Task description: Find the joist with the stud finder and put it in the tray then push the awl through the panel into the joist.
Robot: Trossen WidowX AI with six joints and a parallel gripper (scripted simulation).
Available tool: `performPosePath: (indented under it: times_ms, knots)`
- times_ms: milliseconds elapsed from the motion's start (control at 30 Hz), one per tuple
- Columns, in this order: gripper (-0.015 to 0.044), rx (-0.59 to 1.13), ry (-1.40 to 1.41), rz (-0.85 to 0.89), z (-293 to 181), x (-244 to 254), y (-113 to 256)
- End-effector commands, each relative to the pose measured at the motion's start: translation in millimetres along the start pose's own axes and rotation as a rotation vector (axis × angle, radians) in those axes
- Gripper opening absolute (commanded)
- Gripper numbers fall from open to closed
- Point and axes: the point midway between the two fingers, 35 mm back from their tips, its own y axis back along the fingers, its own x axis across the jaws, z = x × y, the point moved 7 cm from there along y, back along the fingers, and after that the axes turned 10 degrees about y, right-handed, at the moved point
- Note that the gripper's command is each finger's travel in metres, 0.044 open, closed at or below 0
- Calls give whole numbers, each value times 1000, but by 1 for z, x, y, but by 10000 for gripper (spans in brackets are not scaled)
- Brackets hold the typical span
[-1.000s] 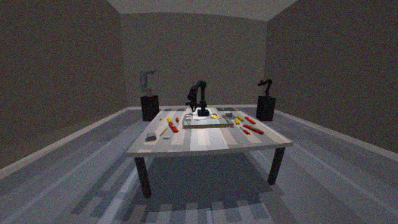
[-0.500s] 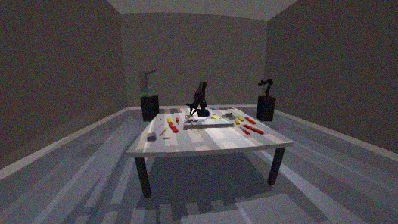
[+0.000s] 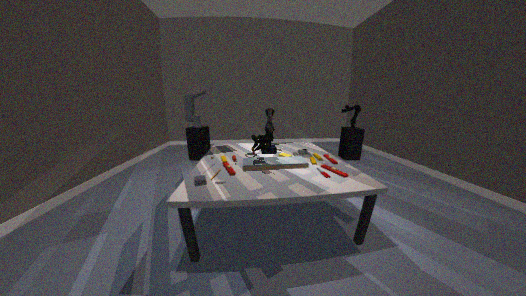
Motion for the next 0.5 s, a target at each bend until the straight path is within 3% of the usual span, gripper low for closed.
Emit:
performPosePath:
  times_ms: [0,467]
  knots:
    - [0,-82,-72,-64,2,9,7]
    - [0,-376,-435,-225,0,33,49]
